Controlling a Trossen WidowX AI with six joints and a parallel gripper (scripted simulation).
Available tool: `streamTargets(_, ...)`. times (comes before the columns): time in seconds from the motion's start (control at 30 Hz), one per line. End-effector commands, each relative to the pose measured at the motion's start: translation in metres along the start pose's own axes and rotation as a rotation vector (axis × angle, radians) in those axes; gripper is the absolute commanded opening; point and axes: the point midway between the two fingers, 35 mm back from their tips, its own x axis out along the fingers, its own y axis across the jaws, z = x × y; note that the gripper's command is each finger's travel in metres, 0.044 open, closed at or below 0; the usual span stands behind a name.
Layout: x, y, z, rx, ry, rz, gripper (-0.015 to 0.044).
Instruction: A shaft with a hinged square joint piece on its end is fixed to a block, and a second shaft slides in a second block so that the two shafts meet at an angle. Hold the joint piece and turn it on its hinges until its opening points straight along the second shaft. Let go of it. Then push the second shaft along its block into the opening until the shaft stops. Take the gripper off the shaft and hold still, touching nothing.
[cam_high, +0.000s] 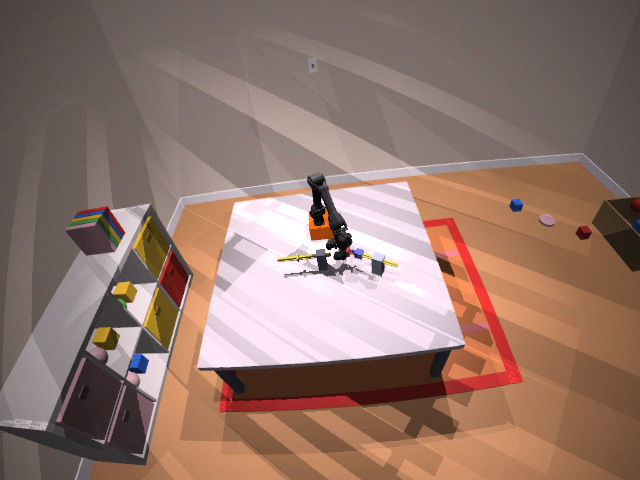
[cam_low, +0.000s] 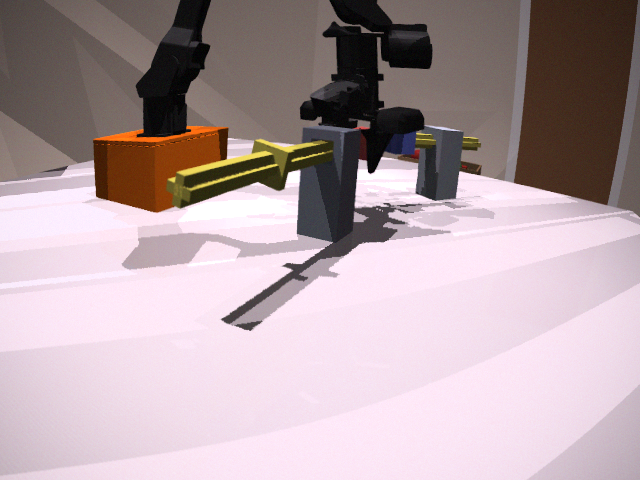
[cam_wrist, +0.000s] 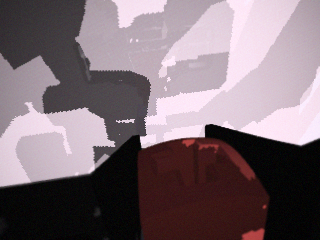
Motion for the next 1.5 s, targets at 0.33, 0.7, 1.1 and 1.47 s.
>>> streamTargets(0.33, -0.001, 0.003, 0.000, -0.059, -0.027, -0.006, 0.0000)
streamTargets(0.7, -0.006, 0.012, -0.002, -0.245, -0.109, -0.019, 0.0000)
streamTargets(1.1, -0.007, 0.015, -0.003, -0.315, -0.139, -0.023, 0.0000)
streamTargets(1.47, -0.007, 0.015, -0.002, -0.306, -0.136, -0.023, 0.0000)
